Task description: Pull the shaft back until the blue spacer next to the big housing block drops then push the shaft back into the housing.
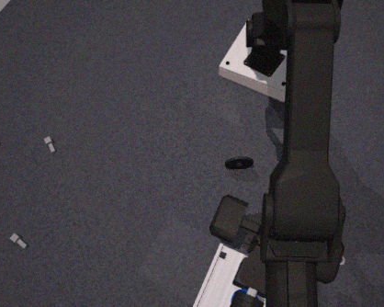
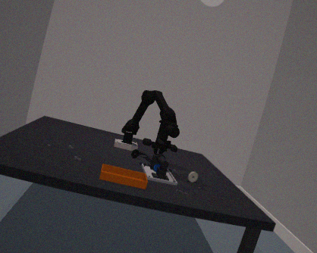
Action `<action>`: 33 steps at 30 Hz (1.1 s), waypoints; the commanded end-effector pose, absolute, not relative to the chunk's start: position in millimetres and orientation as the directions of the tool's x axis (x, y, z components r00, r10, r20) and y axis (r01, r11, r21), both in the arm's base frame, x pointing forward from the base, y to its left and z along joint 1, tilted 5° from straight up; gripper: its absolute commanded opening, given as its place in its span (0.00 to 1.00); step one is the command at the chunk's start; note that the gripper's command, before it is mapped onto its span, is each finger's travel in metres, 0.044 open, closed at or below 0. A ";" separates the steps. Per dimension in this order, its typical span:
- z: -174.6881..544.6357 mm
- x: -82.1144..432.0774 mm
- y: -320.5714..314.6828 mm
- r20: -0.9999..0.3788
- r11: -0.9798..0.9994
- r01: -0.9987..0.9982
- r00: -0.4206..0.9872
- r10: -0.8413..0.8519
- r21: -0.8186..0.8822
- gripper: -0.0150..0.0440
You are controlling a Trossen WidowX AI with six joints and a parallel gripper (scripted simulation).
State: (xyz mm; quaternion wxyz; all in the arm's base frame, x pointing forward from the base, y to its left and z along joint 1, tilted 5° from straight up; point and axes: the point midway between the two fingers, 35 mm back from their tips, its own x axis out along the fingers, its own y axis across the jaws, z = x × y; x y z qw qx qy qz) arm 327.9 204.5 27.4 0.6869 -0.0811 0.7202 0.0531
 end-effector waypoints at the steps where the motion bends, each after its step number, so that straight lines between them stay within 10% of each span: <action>1: 29.6 334.6 206.1 -0.999 0.981 -0.191 -0.025 -0.040 -0.034 0.25; 33: 29.3 342.7 207.6 -0.999 0.981 -0.191 -0.025 -0.040 -0.034 0.25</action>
